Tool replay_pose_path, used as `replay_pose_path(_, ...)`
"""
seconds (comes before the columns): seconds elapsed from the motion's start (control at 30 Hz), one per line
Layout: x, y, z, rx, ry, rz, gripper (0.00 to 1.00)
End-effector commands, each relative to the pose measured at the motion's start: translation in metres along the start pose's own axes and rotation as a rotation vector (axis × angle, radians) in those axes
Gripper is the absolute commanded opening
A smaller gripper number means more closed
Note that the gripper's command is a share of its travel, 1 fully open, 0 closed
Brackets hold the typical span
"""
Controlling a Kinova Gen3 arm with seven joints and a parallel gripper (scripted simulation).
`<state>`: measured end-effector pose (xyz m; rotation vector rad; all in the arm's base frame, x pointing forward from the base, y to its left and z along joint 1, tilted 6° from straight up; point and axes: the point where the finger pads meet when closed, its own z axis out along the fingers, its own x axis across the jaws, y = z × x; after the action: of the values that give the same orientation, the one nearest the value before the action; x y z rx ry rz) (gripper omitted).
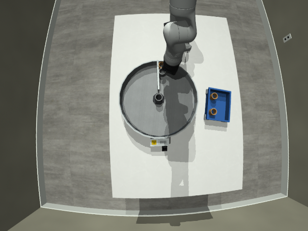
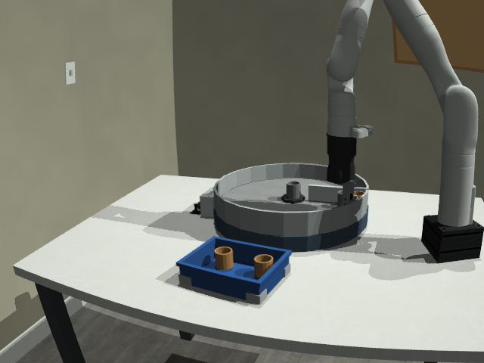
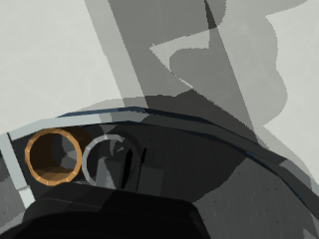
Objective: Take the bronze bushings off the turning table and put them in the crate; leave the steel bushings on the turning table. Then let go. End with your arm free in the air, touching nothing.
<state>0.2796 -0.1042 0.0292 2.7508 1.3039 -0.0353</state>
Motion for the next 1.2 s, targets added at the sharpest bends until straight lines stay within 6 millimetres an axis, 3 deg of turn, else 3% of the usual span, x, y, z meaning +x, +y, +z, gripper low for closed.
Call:
replay_pose_path(0.0,0.0002,0.0004,-0.0003,-0.001,0.001,0.0,0.0)
replay_pose_path(1.17,0.0029,0.0004,-0.0078,0.003,-0.005,0.004,0.0)
